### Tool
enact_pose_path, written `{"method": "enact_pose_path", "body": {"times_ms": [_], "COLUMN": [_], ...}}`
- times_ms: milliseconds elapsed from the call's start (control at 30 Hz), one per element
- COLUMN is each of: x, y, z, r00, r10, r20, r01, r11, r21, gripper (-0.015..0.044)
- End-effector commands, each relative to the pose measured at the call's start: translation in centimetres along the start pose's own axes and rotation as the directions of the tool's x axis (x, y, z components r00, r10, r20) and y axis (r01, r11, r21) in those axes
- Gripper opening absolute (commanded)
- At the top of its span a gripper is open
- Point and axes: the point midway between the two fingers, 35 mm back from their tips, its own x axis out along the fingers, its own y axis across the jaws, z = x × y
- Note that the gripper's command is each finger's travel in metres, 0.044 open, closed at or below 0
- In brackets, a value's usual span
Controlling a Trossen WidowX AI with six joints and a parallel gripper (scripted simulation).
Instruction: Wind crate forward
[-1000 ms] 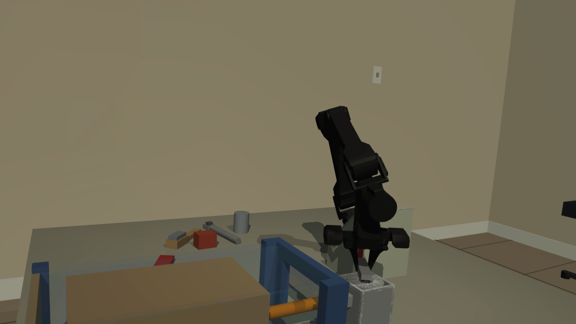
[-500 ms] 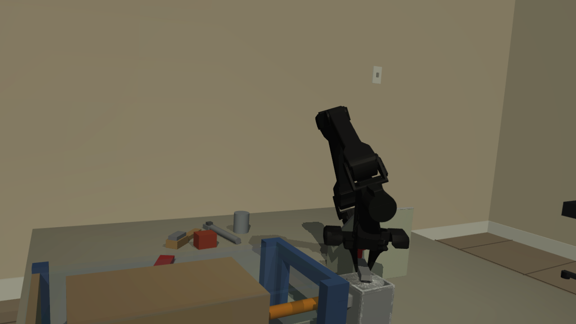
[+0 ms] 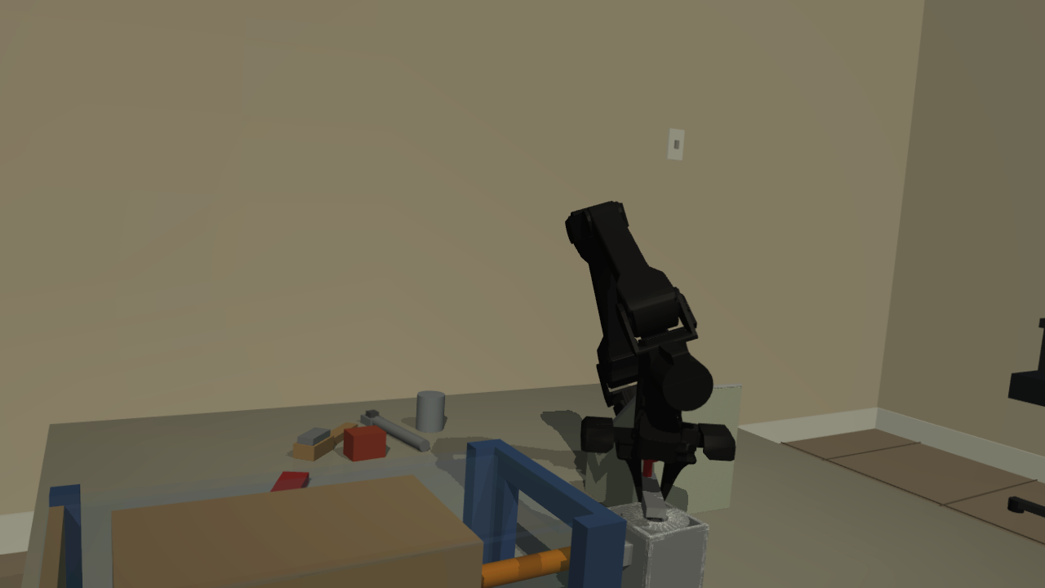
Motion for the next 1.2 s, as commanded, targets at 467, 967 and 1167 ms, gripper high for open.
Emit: {"method": "enact_pose_path", "body": {"times_ms": [467,967,1167], "x": [0.40,0.43,0.43], "y": [-0.15,-0.12,-0.12], "z": [0.02,0.01,0.01], "r00": [1.000,1.000,1.000], "r10": [0.005,0.005,0.005], "r20": [-0.003,-0.003,-0.003], "r01": [-0.005,-0.005,-0.005], "r11": [0.999,0.999,0.999], "r21": [-0.053,-0.053,-0.053], "gripper": [0.0000,0.0000,0.0000]}}
